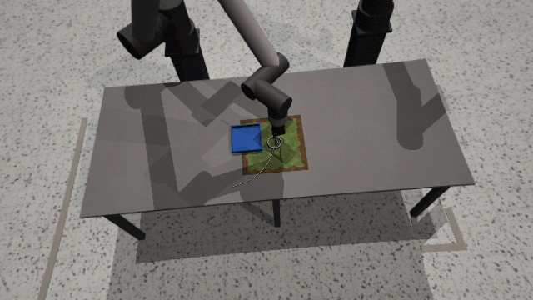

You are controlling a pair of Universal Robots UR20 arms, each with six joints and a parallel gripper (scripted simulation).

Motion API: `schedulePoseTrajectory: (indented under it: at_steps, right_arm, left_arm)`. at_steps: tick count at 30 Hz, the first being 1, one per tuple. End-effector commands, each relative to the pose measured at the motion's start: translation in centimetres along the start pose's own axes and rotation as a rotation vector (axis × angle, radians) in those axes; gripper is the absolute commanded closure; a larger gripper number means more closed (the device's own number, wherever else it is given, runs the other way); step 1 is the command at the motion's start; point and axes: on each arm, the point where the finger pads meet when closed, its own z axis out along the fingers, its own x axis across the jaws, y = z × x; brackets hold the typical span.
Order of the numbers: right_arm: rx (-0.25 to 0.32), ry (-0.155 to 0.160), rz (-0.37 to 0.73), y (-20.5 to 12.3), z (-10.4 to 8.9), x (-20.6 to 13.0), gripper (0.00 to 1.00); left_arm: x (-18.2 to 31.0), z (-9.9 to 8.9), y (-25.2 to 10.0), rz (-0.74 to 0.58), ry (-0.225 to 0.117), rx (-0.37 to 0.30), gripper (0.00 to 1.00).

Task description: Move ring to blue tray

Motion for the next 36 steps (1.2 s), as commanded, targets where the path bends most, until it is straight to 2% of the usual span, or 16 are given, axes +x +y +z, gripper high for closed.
schedulePoseTrajectory:
  at_steps: [1,31,34,36]
  right_arm:
    - [0.002,-0.002,0.001,0.0,0.1,-0.5,1.00]
    - [0.002,-0.002,0.001,0.0,0.1,-0.5,1.00]
    - [0.000,-0.001,0.002,0.1,-0.1,-2.1,1.00]
    - [-0.001,-0.001,0.002,0.3,-0.1,-4.6,1.00]
  left_arm:
    - [-0.3,0.1,0.5,0.004,-0.001,-0.002,0.00]
    - [-0.3,0.1,0.5,0.004,-0.001,-0.002,0.00]
    - [-0.3,0.1,0.5,0.004,-0.001,-0.002,0.00]
    - [-0.3,0.1,0.5,0.004,-0.001,-0.002,0.00]
